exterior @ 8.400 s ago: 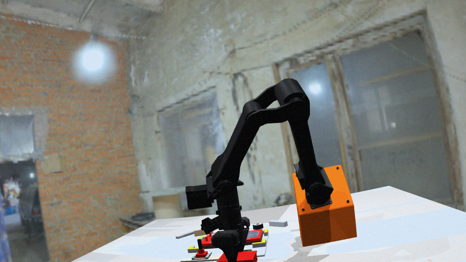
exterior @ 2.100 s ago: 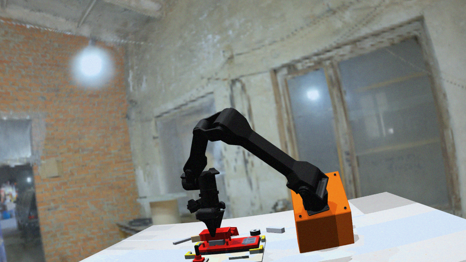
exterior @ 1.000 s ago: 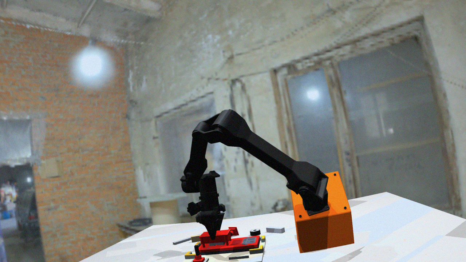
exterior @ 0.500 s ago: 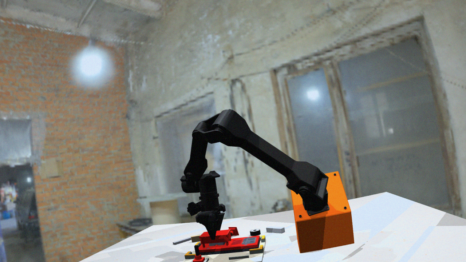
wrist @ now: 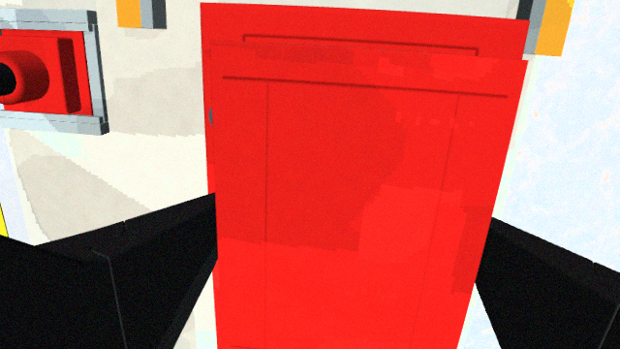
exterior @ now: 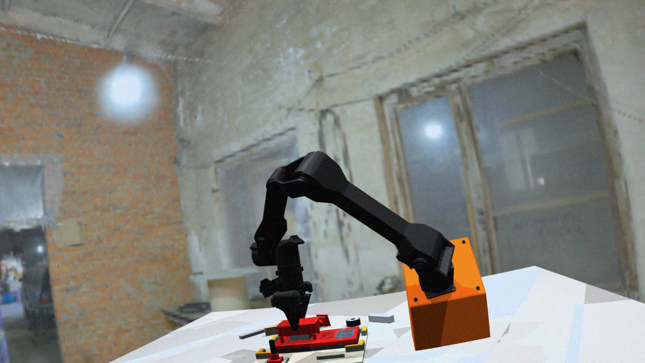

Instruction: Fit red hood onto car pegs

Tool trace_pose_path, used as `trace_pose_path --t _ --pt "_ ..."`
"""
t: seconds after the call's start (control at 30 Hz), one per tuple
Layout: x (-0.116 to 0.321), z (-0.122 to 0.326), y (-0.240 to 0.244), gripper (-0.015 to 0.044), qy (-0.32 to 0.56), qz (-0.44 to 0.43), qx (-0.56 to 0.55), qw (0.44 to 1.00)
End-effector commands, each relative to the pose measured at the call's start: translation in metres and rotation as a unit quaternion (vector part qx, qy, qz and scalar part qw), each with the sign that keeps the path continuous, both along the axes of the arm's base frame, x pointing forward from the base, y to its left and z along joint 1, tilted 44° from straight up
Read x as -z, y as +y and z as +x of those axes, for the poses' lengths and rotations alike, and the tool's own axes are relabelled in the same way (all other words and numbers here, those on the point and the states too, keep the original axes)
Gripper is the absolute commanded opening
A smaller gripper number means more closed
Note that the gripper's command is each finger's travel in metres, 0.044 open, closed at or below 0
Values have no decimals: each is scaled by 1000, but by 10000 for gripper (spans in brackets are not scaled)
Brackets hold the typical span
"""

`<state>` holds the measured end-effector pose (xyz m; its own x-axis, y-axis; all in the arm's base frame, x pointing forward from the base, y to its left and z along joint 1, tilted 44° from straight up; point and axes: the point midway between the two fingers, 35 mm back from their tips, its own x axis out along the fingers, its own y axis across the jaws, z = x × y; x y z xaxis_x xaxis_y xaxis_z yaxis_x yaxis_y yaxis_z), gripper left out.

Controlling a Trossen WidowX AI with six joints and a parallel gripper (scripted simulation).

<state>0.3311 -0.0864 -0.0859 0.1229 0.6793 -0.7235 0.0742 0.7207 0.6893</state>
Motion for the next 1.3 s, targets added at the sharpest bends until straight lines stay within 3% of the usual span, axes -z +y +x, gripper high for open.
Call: trace_pose_path --t 0.0,1.27 --pt "-1 0 -1 0 -2 -2 -1 1000" --pt "1 0 1 0 -2 -2 0 1000"
